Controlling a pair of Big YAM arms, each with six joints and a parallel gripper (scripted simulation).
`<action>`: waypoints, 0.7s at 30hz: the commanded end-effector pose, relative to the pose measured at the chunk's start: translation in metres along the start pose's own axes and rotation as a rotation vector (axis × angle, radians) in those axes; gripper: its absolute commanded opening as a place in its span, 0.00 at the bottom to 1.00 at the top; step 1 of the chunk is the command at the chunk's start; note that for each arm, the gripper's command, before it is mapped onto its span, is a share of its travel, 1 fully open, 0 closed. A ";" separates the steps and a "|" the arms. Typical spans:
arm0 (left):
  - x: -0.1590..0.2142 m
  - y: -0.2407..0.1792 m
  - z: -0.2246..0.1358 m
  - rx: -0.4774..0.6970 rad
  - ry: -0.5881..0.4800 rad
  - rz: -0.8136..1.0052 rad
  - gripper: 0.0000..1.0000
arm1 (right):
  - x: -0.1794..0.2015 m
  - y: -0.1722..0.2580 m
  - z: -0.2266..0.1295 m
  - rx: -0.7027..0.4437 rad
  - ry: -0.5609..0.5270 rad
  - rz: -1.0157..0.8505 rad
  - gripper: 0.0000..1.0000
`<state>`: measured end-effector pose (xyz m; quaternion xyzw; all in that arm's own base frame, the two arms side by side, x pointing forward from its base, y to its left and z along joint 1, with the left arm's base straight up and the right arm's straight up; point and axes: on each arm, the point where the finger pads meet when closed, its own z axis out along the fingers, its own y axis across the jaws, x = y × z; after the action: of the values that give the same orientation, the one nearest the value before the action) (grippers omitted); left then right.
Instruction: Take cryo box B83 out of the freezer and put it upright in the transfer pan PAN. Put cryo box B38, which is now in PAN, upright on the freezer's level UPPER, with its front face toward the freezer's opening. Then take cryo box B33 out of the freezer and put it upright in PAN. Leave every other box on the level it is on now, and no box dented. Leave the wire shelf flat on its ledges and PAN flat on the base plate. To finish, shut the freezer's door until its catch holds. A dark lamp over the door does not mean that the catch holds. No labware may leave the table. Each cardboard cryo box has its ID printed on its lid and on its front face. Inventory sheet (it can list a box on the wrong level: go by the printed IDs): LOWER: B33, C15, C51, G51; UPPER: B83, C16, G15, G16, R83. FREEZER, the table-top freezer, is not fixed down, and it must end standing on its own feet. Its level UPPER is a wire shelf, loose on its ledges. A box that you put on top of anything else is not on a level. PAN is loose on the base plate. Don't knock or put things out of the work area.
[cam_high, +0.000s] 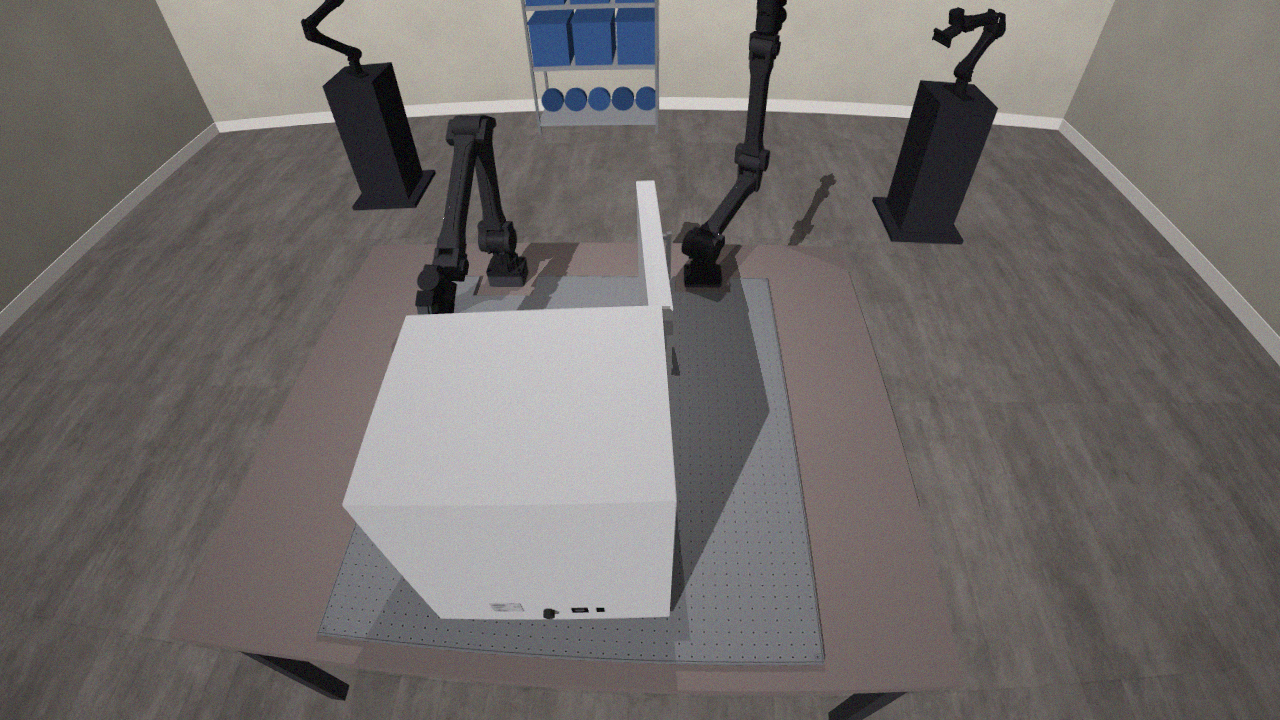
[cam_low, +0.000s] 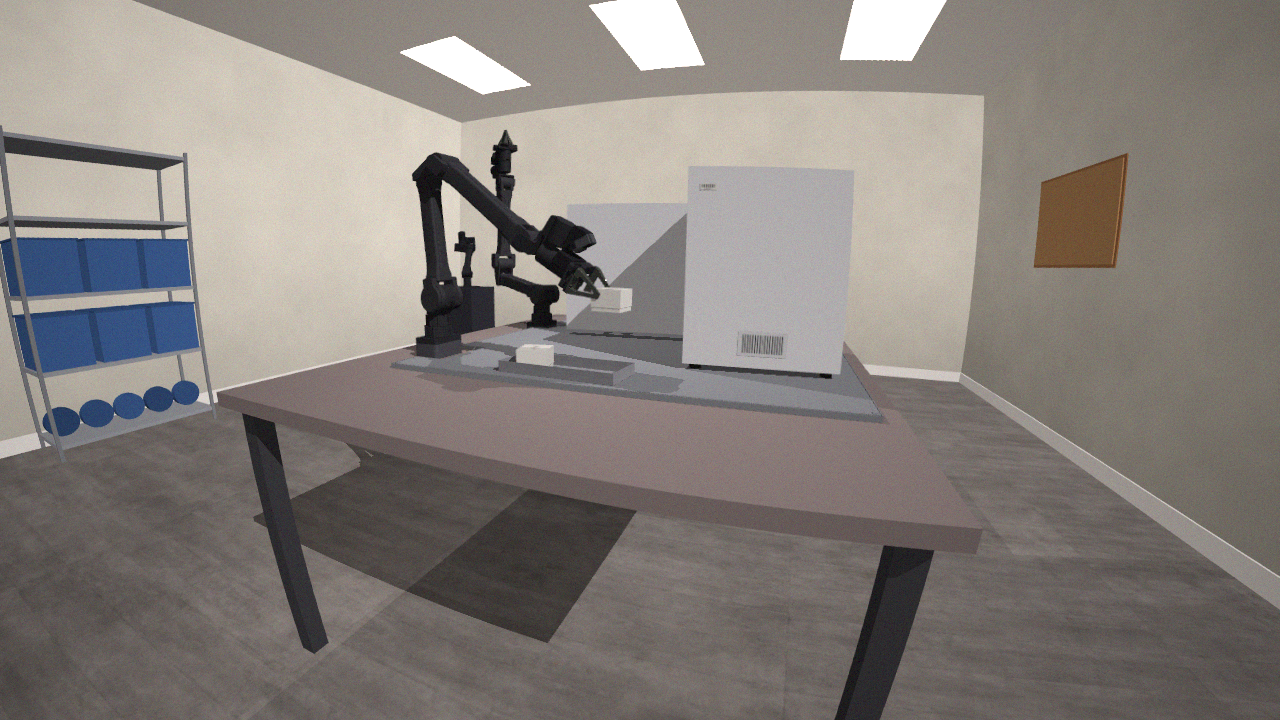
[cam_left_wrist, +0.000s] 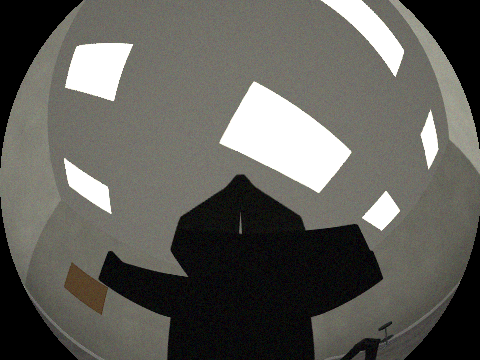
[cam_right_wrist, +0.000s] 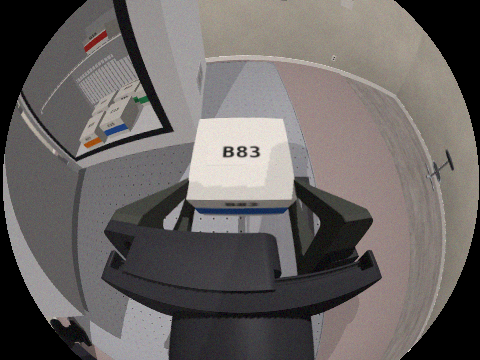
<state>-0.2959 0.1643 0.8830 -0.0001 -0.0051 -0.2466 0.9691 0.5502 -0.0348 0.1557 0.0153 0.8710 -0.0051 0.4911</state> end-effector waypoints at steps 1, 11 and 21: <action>0.013 0.001 0.001 -0.002 0.037 -0.013 0.00 | 0.000 -0.015 0.005 0.009 -0.025 -0.012 0.77; 0.013 0.001 0.001 -0.002 0.037 -0.013 0.00 | 0.017 -0.043 0.010 0.026 -0.026 -0.002 0.77; 0.013 0.001 0.001 -0.002 0.037 -0.013 0.00 | 0.031 -0.066 0.015 0.026 -0.026 -0.002 0.77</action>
<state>-0.2959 0.1643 0.8830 -0.0001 -0.0051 -0.2466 0.9691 0.5439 -0.0852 0.1270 0.0217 0.8683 -0.0080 0.4956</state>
